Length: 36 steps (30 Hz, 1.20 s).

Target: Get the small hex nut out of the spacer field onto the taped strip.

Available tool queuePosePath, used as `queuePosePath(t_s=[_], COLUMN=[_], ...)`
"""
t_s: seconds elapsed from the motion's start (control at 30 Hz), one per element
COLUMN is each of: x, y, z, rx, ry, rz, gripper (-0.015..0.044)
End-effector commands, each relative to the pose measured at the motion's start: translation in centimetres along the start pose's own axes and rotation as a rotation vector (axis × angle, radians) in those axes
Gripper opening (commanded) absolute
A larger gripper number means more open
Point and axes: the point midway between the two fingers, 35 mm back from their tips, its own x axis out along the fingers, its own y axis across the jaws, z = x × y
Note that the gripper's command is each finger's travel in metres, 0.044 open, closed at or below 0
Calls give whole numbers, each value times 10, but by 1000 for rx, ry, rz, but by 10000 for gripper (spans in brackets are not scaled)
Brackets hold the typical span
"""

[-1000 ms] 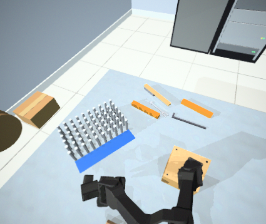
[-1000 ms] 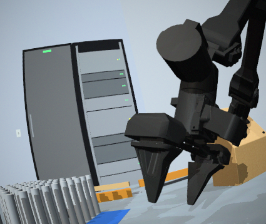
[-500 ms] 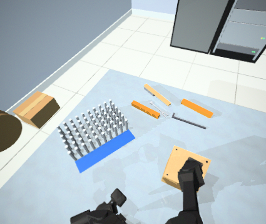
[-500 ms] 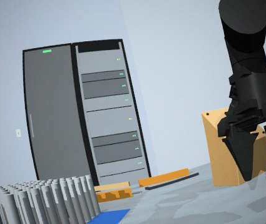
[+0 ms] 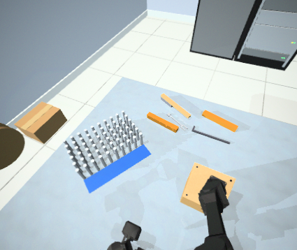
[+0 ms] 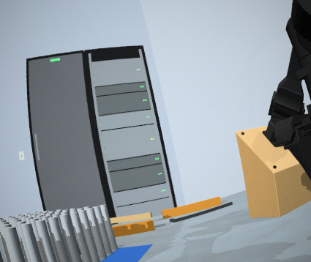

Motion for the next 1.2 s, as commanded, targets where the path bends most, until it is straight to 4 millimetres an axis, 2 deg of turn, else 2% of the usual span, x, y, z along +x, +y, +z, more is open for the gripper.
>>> queuePosePath(t_s=[0.0, 0.23, 0.43, 0.8, 1.17], x=[0, 0, 0, 0, 17], y=[0, 0, 0, 0, 0], z=[5, 5, 5, 5, 4], rx=[-3, -3, -3, -3, -3], ry=[-4, -4, -4, -4, -4], rz=[0, 0, 0, 0, 0], gripper=[440, 440, 283, 280, 280])
